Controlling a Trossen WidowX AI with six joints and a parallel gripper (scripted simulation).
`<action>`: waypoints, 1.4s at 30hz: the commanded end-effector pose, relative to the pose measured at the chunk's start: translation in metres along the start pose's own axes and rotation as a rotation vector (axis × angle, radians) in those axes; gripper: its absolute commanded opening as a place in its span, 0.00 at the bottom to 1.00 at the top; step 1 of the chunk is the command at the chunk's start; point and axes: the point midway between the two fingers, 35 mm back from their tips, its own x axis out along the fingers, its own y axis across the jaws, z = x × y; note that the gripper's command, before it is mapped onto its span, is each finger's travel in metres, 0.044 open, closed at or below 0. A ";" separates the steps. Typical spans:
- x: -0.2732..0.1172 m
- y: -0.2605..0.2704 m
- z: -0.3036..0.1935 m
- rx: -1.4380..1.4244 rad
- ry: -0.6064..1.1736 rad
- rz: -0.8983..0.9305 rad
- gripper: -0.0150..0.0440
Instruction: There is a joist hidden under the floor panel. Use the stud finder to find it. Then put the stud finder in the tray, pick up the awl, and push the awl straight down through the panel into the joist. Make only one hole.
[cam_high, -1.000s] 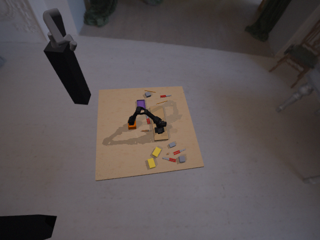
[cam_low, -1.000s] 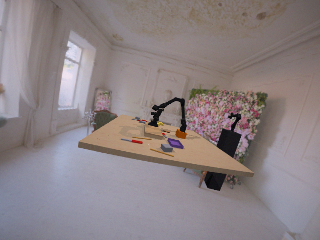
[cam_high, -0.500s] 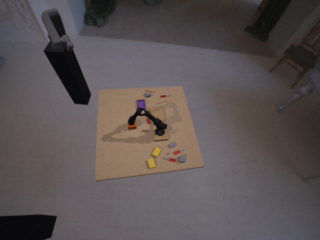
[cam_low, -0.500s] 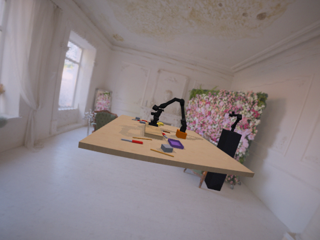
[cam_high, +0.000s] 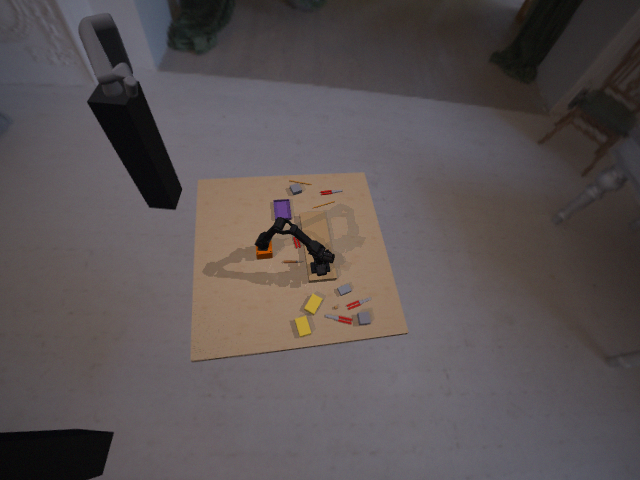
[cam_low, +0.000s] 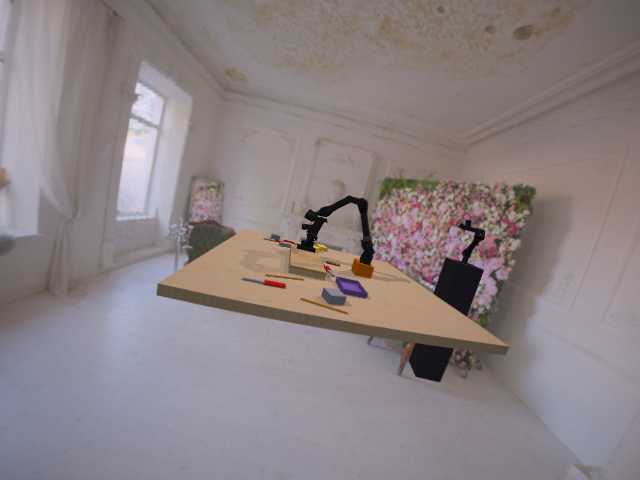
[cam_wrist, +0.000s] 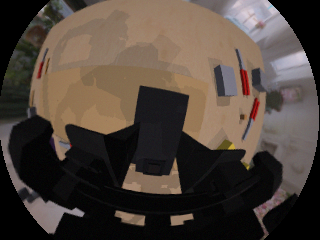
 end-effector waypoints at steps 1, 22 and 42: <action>0.000 -0.011 -0.001 0.000 0.004 -0.007 0.25; -0.014 -0.017 0.005 0.001 0.001 -0.004 0.25; -0.097 -0.007 0.028 -0.028 0.002 0.000 0.25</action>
